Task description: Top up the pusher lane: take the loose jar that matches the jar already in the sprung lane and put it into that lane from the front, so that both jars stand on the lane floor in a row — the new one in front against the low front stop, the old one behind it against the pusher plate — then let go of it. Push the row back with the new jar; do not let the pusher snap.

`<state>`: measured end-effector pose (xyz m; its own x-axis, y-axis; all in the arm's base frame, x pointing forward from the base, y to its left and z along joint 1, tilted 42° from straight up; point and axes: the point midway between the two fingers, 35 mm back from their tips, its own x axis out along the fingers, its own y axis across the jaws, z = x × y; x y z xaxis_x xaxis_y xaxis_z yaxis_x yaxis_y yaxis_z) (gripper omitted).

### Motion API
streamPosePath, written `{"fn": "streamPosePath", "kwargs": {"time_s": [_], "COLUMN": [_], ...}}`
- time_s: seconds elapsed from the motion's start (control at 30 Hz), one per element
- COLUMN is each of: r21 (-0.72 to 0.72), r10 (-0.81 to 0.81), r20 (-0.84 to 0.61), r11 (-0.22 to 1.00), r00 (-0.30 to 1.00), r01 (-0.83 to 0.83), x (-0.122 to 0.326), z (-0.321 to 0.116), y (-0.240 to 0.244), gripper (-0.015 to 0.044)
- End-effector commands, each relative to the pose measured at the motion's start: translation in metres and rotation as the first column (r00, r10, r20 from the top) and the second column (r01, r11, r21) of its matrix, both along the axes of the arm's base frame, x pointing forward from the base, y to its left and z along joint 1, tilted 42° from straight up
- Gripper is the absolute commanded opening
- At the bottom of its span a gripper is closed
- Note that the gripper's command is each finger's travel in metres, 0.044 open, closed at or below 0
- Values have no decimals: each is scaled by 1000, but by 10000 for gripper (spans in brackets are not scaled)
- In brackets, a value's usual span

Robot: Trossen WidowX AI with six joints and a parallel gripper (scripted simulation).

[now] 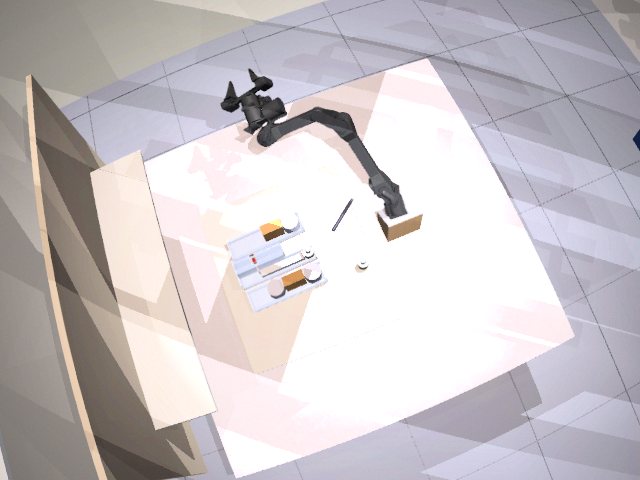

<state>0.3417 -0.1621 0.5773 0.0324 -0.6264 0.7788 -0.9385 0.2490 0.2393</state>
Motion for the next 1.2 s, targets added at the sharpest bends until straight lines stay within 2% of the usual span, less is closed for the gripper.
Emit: {"fn": "streamPosePath", "kwargs": {"time_s": [0.0,0.13,0.33,0.5,0.7,0.93,1.17], "r21": [1,15,42,48,36,4,15], "r10": [1,27,105,148,138,17,-173], "r20": [-5,-117,-439,-684,-897,-999,-929], "r11": [1000,1000,995,986,970,931,866], "r00": [1000,993,892,715,420,31,-327], "r01": [-1,-26,-96,-158,-242,-364,-500], "x": [1,28,101,151,189,199,170], "z": [-1,-14,-64,-121,-200,-300,-404], "y": [0,11,52,96,155,224,287], "gripper": [426,440,440,440,440,440,440]}}
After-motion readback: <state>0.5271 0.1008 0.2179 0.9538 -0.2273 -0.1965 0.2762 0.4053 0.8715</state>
